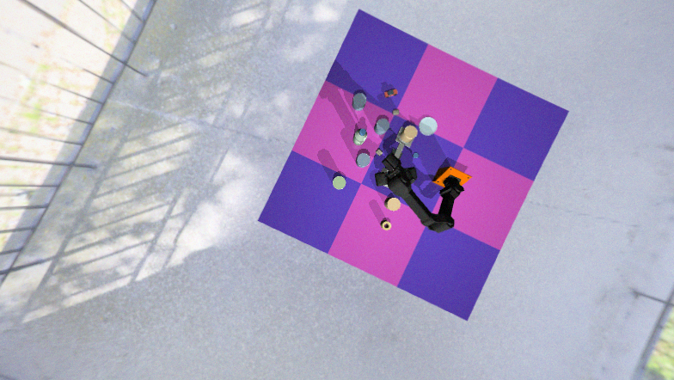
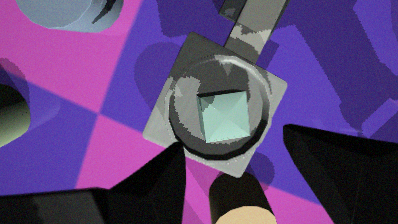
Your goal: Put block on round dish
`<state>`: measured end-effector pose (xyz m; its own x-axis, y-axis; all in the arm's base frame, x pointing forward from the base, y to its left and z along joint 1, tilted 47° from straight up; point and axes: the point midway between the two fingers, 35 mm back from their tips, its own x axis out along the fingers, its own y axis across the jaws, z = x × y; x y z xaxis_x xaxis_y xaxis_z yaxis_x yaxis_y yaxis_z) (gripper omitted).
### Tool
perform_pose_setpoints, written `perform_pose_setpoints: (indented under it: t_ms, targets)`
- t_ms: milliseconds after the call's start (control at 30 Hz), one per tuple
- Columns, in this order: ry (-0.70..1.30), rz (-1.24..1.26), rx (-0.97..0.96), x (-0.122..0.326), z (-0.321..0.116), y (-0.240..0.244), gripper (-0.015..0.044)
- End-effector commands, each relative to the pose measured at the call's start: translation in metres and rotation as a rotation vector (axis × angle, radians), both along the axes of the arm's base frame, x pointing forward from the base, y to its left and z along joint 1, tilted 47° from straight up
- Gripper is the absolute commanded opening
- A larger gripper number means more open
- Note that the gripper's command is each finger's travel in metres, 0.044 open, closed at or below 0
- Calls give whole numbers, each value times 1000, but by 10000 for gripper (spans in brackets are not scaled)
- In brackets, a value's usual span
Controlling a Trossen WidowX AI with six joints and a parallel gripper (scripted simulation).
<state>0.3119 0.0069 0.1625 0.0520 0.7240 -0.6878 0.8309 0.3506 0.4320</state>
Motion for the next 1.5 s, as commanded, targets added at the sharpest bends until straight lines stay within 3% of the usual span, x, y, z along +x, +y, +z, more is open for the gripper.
perform_pose_setpoints:
  t_ms: [0, 1133, 1267, 1467]
  targets:
    - [30, -31, 9, 1, 0, -2, 260]
    - [28, -31, 11, 4, -35, 36, 260]
    - [28, -31, 11, 4, -35, 36, 155]
    - [28, -31, 11, 4, -35, 36, 115]
